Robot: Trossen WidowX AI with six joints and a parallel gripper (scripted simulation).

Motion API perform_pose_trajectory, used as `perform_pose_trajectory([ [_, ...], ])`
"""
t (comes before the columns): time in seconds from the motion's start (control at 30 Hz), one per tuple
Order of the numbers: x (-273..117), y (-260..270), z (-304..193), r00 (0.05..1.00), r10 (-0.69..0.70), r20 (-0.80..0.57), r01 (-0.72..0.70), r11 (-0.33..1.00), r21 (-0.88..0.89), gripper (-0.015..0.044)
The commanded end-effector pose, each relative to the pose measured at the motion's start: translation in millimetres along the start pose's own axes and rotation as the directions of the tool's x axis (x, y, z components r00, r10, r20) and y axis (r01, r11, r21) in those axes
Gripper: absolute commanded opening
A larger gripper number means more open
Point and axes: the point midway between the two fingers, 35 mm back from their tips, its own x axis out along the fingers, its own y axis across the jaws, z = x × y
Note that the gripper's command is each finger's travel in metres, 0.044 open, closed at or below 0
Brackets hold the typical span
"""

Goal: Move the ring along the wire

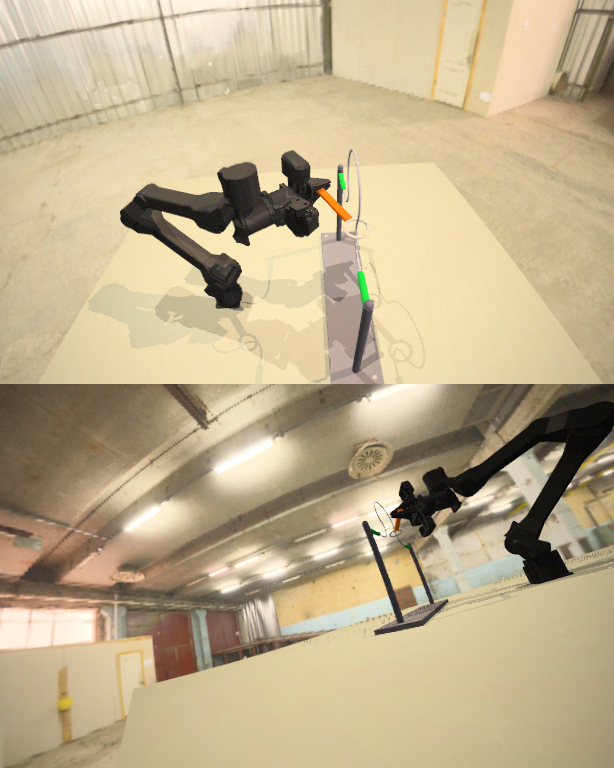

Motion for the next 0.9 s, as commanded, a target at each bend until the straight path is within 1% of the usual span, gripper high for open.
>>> perform_pose_trajectory([
  [0.0, -1, 13, 0, 0.999, 0.036, -0.005, -0.036, 0.998, 0.052, -0.0150],
  [0.4, -6, 39, 4, 0.996, 0.092, -0.008, -0.090, 0.983, 0.159, -0.0150],
  [0.67, -7, 45, 6, 0.997, 0.076, -0.010, -0.073, 0.986, 0.150, -0.0150],
  [0.87, -7, 46, 6, 0.999, 0.042, -0.011, -0.041, 0.993, 0.111, -0.0150],
])
